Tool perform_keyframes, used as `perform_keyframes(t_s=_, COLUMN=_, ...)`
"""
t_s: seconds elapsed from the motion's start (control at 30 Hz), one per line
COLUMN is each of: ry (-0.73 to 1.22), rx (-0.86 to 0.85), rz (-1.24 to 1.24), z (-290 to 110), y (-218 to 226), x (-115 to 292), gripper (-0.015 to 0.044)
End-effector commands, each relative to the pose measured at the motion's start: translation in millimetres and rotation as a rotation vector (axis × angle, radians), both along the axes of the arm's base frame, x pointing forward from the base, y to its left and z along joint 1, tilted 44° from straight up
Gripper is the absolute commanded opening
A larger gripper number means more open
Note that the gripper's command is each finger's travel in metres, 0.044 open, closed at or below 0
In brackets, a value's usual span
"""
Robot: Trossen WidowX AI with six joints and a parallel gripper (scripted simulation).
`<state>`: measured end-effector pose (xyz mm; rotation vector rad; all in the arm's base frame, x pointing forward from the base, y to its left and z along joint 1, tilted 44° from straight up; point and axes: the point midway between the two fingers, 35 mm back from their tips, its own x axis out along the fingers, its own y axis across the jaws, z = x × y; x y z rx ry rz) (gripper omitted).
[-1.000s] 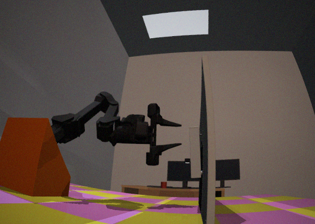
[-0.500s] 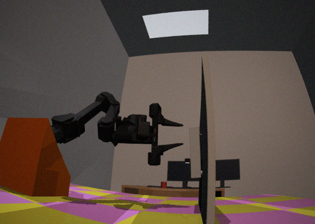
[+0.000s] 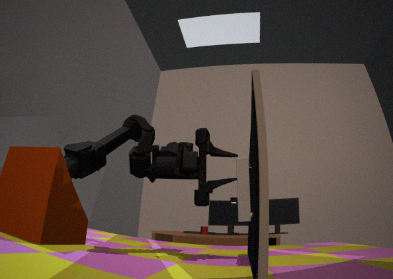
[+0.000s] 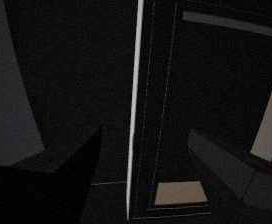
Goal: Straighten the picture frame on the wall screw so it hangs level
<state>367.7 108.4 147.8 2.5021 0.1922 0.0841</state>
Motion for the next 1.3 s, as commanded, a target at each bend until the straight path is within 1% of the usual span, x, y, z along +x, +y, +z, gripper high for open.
perform_keyframes(t_s=0.0, ry=0.003, rx=-0.005, rz=0.006, z=-1.0, y=2.2, x=6.2, gripper=0.0260)
perform_keyframes(t_s=0.23, ry=0.002, rx=-0.005, rz=0.006, z=-1.1, y=3.4, x=15.0, gripper=0.0260)
perform_keyframes(t_s=1.27, ry=0.002, rx=-0.005, rz=0.006, z=-1.1, y=3.5, x=15.0, gripper=0.0260)
